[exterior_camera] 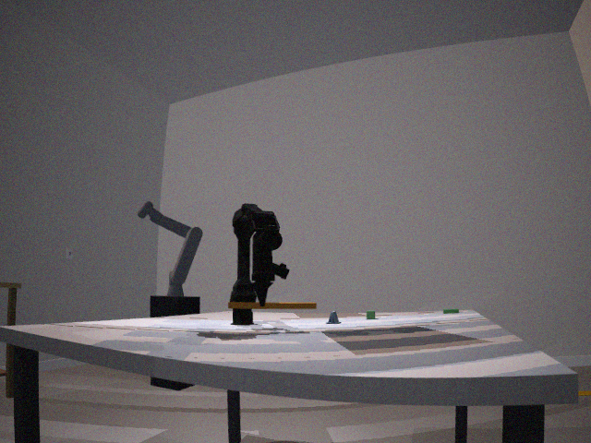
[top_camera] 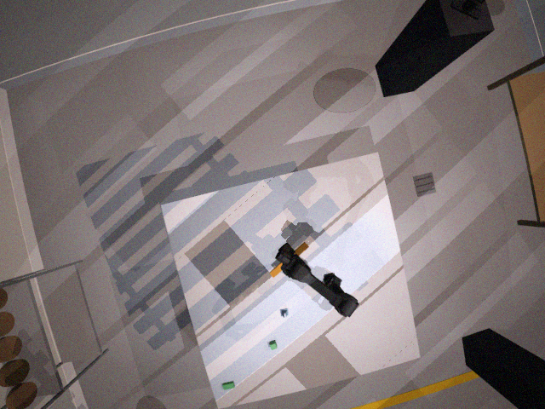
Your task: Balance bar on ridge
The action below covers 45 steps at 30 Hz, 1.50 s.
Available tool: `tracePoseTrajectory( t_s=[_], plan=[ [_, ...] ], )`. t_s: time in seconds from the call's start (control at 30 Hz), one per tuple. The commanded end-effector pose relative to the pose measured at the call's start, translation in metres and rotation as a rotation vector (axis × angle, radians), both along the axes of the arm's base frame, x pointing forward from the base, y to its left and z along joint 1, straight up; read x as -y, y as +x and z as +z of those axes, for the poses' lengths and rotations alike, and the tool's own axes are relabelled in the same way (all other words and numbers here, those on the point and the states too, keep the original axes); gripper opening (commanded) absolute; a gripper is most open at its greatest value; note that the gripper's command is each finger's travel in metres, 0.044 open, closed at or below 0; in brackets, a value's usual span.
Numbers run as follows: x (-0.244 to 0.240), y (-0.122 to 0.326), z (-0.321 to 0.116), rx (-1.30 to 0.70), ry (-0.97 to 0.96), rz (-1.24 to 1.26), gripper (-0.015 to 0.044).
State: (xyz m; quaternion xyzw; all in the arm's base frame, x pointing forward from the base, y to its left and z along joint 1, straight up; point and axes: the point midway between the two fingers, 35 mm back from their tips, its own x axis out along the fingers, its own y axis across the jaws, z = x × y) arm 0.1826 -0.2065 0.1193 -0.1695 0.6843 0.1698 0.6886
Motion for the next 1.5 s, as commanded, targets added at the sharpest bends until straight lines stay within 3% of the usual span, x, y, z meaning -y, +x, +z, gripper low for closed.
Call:
tracePoseTrajectory(
  t_s=[0.0,0.47,1.47],
  plan=[
    [0.001,0.000,0.016,0.010,-0.019,-0.005,0.0000],
    [-0.020,0.023,0.020,0.012,-0.017,-0.061,0.0000],
    [-0.110,0.087,0.021,0.017,-0.006,-0.256,0.0000]
  ],
)
